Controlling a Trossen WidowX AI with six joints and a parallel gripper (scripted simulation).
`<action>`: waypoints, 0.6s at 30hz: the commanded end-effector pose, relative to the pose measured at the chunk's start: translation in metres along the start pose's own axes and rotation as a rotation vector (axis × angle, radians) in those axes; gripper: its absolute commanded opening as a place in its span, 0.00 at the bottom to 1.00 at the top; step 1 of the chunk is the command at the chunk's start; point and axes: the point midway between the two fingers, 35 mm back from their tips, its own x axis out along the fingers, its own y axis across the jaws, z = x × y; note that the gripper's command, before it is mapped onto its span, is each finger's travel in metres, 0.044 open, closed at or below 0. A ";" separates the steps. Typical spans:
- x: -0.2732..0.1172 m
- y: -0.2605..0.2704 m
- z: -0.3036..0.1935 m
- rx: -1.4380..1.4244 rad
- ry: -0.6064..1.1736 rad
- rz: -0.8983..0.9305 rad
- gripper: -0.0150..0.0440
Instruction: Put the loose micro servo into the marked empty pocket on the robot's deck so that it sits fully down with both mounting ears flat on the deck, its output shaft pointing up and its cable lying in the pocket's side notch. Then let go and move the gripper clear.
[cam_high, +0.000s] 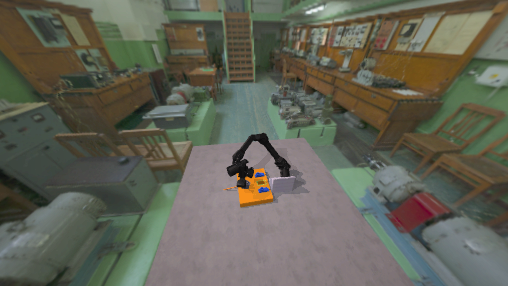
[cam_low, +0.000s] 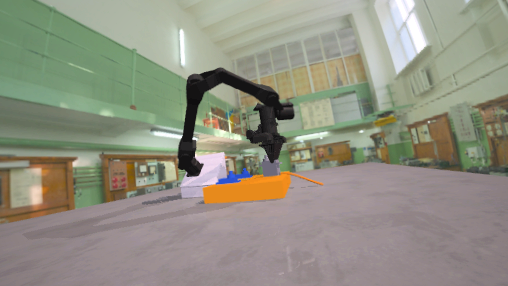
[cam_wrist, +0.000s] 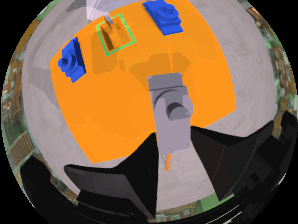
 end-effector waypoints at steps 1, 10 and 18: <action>0.000 0.001 0.000 -0.004 0.002 0.002 0.47; -0.016 0.001 0.000 -0.005 0.002 0.001 0.25; -0.030 0.002 0.002 -0.005 0.002 0.001 0.25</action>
